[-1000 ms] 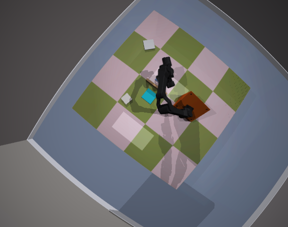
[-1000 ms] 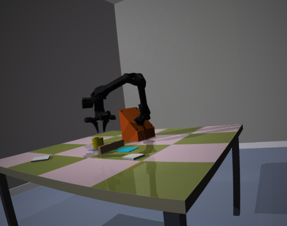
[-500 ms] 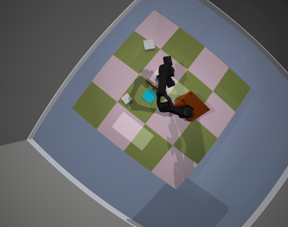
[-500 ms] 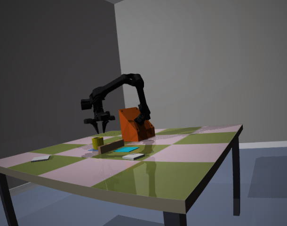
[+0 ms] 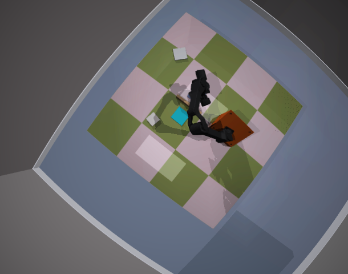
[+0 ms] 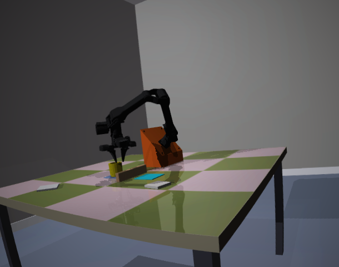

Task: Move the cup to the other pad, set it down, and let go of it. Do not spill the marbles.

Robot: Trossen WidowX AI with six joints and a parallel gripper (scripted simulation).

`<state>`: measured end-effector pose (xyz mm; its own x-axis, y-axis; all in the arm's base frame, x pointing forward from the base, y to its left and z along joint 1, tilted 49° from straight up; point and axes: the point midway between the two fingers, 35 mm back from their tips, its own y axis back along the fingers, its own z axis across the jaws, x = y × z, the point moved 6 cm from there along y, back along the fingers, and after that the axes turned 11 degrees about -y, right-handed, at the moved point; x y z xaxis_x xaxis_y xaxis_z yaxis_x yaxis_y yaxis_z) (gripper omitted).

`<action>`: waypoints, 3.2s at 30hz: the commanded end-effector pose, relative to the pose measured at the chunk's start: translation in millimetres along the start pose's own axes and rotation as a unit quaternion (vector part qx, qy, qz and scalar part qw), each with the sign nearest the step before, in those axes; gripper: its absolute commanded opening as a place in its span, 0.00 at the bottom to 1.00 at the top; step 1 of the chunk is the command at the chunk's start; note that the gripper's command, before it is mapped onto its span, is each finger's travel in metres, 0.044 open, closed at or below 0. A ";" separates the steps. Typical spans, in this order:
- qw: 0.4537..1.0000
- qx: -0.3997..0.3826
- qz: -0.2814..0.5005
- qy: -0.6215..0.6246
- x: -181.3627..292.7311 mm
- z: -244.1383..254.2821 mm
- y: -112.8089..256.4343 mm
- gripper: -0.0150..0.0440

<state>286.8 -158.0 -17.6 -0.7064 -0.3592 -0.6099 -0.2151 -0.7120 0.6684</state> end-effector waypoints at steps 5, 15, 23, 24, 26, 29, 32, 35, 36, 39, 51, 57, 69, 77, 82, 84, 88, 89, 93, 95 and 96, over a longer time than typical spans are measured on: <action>1.000 -0.004 -0.002 -0.004 -0.1 1.9 -16.5 0.54; 1.000 -0.005 -0.003 -0.003 -0.3 3.3 -32.1 0.54; 1.000 -0.005 -0.003 -0.003 -0.3 3.4 -33.1 0.54; 1.000 -0.003 -0.001 0.000 -0.4 2.4 -31.1 0.53; 1.000 -0.003 -0.001 0.000 -0.4 2.4 -31.1 0.50; 1.000 -0.003 -0.001 0.000 -0.4 2.4 -31.1 0.47; 1.000 -0.003 -0.001 0.000 -0.4 2.4 -31.1 0.43; 1.000 -0.003 -0.001 0.000 -0.4 2.4 -31.1 0.40; 1.000 -0.003 -0.001 0.000 -0.4 2.4 -31.1 0.39; 1.000 -0.003 -0.001 0.000 -0.4 2.4 -31.1 0.36; 1.000 -0.003 -0.001 0.000 -0.4 1.9 -27.3 0.25; 1.000 -0.002 0.000 -0.002 -0.2 0.3 -5.6 0.25; 1.000 -0.004 -0.002 -0.003 0.2 -0.6 35.1 0.25; 1.000 -0.002 -0.005 -0.007 0.7 -1.1 31.4 0.25; 1.000 -0.002 -0.005 -0.007 0.7 -1.1 31.4 0.25; 1.000 -0.002 -0.005 -0.007 0.7 -1.1 31.4 0.25; 1.000 -0.002 -0.005 -0.007 0.5 -0.8 31.5 0.25; 1.000 -0.002 -0.005 -0.007 -0.1 -0.4 31.5 0.25; 1.000 -0.002 -0.004 -0.006 -4.8 3.5 31.8 0.25; 1.000 -0.003 -0.004 -0.006 -8.1 6.4 32.0 0.25; 1.000 -0.003 -0.004 -0.006 -9.7 7.8 32.2 0.25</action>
<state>281.0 -178.6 7.8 -0.7103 -0.3505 -0.6105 -0.2187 -0.7144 0.6647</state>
